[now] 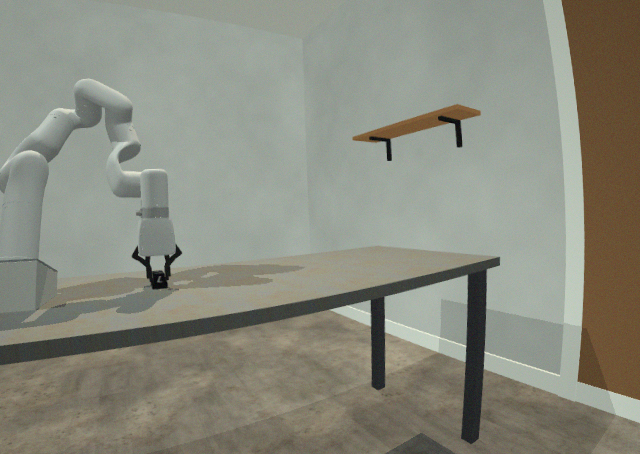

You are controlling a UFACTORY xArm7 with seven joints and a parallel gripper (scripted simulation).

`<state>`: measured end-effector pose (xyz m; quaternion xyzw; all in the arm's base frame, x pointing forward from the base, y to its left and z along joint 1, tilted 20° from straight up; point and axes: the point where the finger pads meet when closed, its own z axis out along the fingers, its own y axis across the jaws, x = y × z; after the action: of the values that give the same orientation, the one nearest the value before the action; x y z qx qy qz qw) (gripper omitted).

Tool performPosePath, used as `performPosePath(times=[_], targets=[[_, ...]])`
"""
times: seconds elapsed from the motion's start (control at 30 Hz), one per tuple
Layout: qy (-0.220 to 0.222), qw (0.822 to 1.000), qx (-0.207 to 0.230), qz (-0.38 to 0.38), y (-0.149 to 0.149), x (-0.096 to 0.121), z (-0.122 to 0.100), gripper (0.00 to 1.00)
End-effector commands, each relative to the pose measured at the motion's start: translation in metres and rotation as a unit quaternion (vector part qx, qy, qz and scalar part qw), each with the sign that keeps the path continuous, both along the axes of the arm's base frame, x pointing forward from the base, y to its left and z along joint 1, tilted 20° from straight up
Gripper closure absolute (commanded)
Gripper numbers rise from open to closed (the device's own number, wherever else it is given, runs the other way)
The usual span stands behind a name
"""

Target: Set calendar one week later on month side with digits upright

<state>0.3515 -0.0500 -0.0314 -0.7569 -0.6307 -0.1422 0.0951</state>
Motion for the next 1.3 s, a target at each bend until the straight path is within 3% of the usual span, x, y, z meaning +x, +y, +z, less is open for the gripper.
performPosePath(times=[0.0,0.03,0.53,1.27], targets=[[-0.001,1.0,0.0,-0.001,-0.001,0.001,0.001,0.57],[-0.001,1.0,0.0,-0.001,-0.001,0.001,0.001,0.53],[-0.001,1.0,0.0,-0.001,-0.002,0.001,0.005,0.53],[-0.001,1.0,0.0,-0.001,-0.029,-0.008,0.082,0.53]])
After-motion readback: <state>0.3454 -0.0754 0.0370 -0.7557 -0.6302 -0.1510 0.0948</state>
